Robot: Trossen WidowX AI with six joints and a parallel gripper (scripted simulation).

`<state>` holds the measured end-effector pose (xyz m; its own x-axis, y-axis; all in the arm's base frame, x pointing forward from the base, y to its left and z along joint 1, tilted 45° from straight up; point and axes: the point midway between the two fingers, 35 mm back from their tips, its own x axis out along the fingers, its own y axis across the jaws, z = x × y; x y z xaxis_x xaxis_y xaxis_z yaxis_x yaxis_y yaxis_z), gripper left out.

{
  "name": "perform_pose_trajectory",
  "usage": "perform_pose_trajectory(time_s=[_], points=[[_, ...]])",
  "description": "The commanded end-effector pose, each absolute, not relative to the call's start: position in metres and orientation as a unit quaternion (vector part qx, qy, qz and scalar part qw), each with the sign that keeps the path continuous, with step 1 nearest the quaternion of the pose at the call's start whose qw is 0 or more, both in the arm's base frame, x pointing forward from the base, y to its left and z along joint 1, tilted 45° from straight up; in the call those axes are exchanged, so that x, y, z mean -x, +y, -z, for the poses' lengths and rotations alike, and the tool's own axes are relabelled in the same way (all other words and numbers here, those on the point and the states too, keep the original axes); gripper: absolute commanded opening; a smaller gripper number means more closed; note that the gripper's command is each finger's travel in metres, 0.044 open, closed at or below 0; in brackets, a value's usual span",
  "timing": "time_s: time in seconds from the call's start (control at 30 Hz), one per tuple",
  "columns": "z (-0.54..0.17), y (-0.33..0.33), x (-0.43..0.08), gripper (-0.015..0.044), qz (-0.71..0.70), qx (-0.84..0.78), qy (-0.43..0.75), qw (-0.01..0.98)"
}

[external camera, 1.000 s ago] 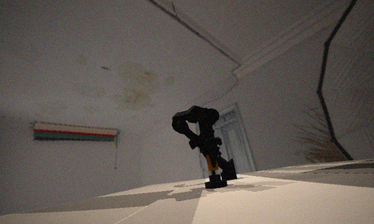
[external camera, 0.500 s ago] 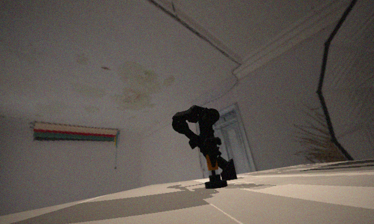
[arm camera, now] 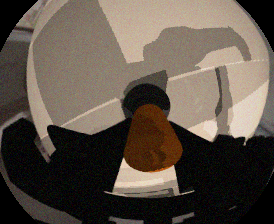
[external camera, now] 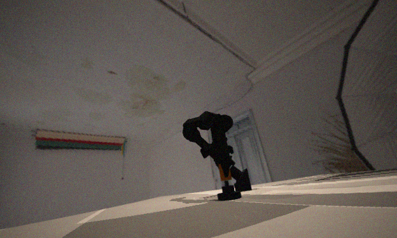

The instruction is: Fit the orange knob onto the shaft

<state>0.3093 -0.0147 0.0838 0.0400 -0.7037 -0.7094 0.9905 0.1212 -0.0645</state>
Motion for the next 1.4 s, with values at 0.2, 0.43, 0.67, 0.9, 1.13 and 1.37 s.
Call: perform_pose_trajectory(time_s=[0.2, 0.43, 0.67, 0.9, 1.13, 1.37], points=[[-0.0816, -0.015, -0.3124, 0.0, 0.619, -0.236, 0.306, 0.683], [-0.0814, -0.0155, -0.3115, 0.0, 0.619, -0.236, 0.306, 0.683], [-0.0856, -0.0129, -0.3087, 0.0, 0.62, -0.236, 0.306, 0.683], [-0.0858, -0.0153, -0.3068, 0.0, 0.627, -0.254, 0.29, 0.677], [-0.0831, -0.0169, -0.3079, 0.0, 0.627, -0.254, 0.29, 0.677], [-0.0816, -0.016, -0.3085, 0.0, 0.627, -0.254, 0.29, 0.677]])
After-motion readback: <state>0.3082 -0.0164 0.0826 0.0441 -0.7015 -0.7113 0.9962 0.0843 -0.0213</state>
